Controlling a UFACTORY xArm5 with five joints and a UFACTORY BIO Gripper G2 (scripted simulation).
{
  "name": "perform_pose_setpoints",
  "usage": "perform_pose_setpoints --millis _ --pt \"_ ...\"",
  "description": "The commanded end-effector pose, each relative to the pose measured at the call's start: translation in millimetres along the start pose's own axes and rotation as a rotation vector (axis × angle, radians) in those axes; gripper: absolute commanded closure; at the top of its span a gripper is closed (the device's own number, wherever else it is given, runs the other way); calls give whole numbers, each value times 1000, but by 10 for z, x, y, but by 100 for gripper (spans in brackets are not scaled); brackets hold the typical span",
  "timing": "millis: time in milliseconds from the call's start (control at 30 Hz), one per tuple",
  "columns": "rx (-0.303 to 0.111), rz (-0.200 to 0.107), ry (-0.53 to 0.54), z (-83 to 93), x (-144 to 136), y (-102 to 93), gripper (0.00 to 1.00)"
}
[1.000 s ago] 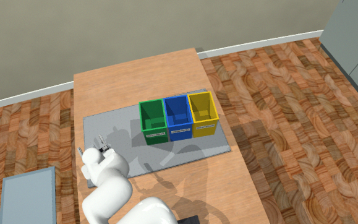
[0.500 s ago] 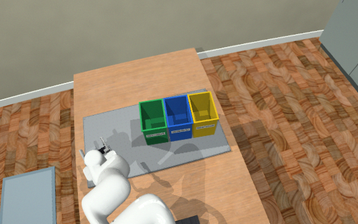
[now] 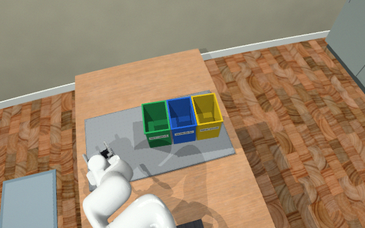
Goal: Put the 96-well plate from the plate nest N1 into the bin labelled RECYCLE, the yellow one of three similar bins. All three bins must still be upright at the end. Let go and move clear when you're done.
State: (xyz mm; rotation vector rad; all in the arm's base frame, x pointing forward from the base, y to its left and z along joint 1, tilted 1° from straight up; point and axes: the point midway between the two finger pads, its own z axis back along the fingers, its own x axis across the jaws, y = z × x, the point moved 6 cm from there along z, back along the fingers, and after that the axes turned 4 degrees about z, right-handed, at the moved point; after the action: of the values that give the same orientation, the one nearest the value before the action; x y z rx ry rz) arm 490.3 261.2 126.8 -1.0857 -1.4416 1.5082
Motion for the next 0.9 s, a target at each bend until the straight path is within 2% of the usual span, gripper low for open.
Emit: perform_pose_setpoints --millis 0,867 --pt "-3 -9 0 -12 8 73 63" --pt "-3 -9 0 -12 36 439 63"
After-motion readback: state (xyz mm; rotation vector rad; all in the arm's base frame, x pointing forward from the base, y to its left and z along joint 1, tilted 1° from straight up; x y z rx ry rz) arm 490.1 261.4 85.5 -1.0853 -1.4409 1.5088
